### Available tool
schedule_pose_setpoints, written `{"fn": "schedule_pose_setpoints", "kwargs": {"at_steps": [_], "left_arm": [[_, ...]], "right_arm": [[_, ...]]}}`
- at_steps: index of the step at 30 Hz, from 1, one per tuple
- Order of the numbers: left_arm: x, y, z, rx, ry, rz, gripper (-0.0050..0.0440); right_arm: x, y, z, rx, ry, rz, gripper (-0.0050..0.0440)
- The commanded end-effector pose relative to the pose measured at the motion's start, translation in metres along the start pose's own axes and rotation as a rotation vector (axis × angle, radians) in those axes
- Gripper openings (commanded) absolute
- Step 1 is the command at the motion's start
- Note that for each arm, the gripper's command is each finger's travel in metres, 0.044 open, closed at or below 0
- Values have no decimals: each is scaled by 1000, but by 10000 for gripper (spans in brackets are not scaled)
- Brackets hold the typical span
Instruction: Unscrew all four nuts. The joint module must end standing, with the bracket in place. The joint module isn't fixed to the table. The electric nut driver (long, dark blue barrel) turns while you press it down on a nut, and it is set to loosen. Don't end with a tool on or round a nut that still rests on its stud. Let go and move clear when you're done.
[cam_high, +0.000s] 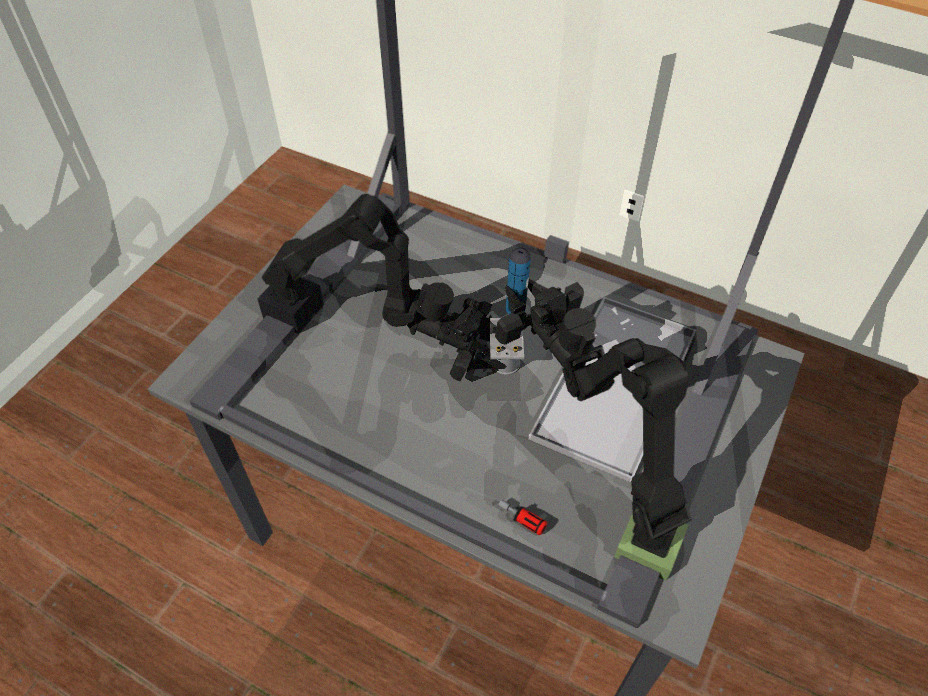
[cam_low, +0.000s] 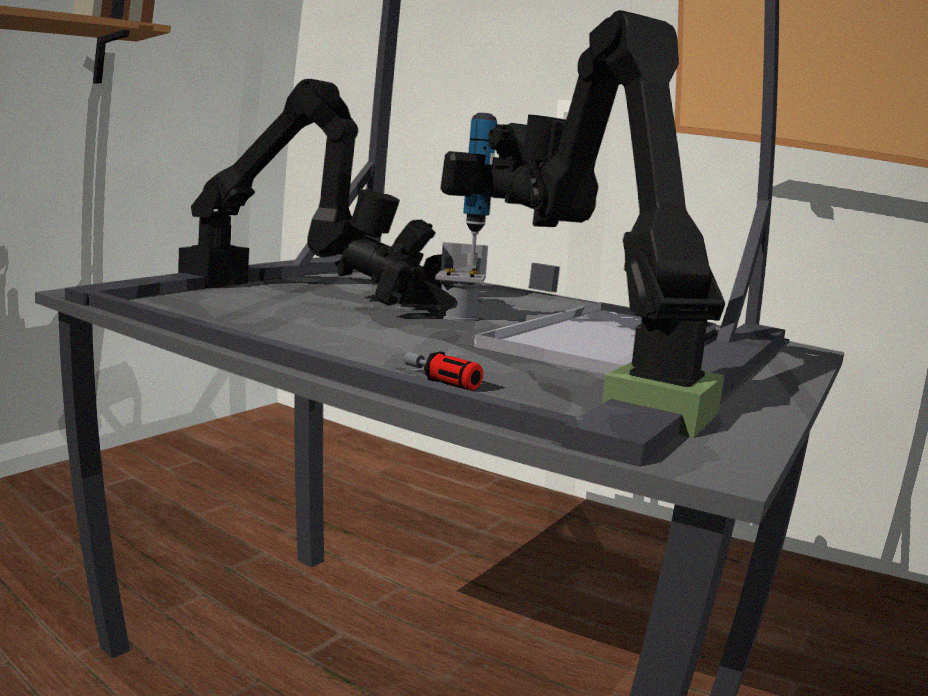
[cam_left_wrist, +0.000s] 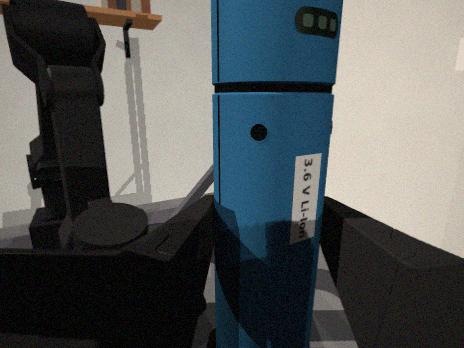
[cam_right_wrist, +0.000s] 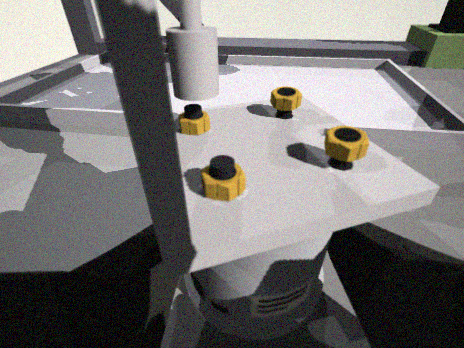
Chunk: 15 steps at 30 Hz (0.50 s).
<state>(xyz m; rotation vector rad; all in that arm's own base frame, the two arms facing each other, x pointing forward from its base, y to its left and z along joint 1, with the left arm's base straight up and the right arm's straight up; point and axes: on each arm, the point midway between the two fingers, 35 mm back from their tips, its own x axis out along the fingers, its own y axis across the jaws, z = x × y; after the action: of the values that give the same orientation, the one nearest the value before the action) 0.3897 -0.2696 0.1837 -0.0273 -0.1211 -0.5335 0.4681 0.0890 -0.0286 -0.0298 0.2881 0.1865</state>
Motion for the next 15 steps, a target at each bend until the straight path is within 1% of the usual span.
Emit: {"fn": "schedule_pose_setpoints", "kwargs": {"at_steps": [1, 12, 14, 15], "left_arm": [[3, -2, 24, -5, -65, -8, 162], [3, -1, 24, -6, -63, -4, 162], [4, -3, 35, -8, -87, -6, 162], [5, -4, 36, -8, -87, -5, 162]], "right_arm": [[1, 0, 16, 3, -38, 0, 242], [1, 0, 16, 3, -38, 0, 242], [1, 0, 16, 3, -38, 0, 242], [1, 0, 16, 3, -38, 0, 242]]}}
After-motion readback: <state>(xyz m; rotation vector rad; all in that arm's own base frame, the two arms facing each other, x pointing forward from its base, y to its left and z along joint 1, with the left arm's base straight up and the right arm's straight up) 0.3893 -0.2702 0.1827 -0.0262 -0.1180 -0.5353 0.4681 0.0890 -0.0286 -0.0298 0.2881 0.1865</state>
